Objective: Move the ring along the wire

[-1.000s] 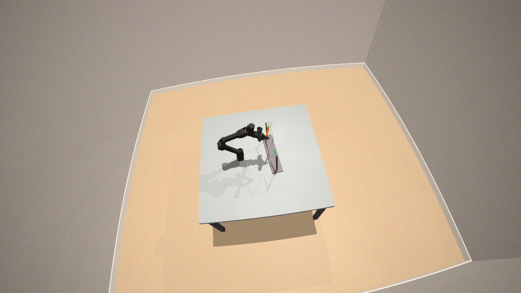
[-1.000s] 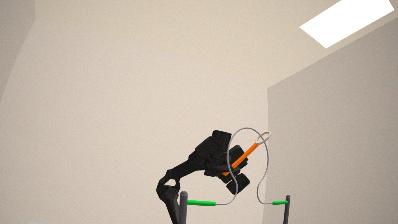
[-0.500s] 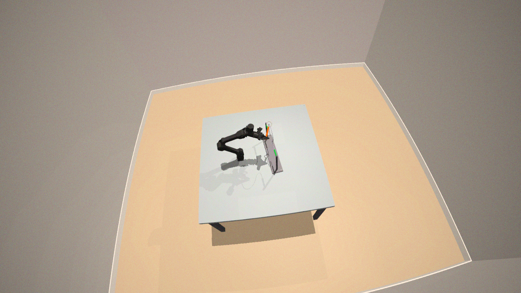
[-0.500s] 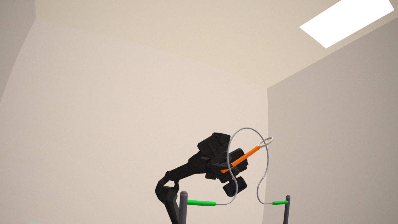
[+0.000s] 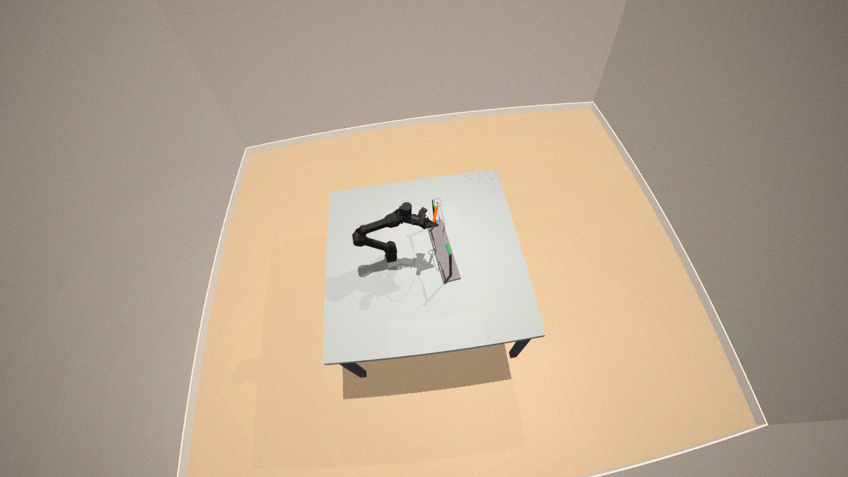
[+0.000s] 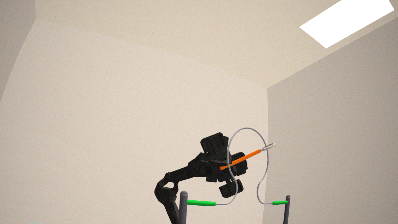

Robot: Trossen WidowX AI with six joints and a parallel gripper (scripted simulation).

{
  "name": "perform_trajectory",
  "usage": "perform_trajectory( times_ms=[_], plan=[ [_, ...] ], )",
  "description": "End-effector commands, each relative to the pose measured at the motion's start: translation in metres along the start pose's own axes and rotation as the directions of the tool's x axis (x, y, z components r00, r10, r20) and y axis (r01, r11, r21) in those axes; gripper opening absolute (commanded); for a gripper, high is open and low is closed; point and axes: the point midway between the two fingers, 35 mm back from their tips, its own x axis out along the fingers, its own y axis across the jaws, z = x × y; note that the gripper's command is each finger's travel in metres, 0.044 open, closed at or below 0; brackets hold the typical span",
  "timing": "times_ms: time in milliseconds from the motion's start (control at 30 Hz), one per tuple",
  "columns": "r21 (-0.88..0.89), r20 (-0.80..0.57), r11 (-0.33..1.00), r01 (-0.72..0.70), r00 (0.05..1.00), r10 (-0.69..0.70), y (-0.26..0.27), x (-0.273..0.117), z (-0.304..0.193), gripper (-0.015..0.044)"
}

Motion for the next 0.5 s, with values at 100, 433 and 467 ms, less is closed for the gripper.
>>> perform_trajectory(
  times_ms=[100,433,467],
  plan=[
    [-0.075,0.007,0.996,0.041,0.999,-0.040,-0.0022,-0.0002,-0.0014,-0.0150],
    [-0.185,0.029,0.978,0.100,0.995,-0.096,-0.0064,0.0001,-0.0009,-0.0150],
    [-0.196,0.032,0.975,0.106,0.994,-0.101,-0.0068,0.0001,-0.0008,-0.0150]
  ],
)
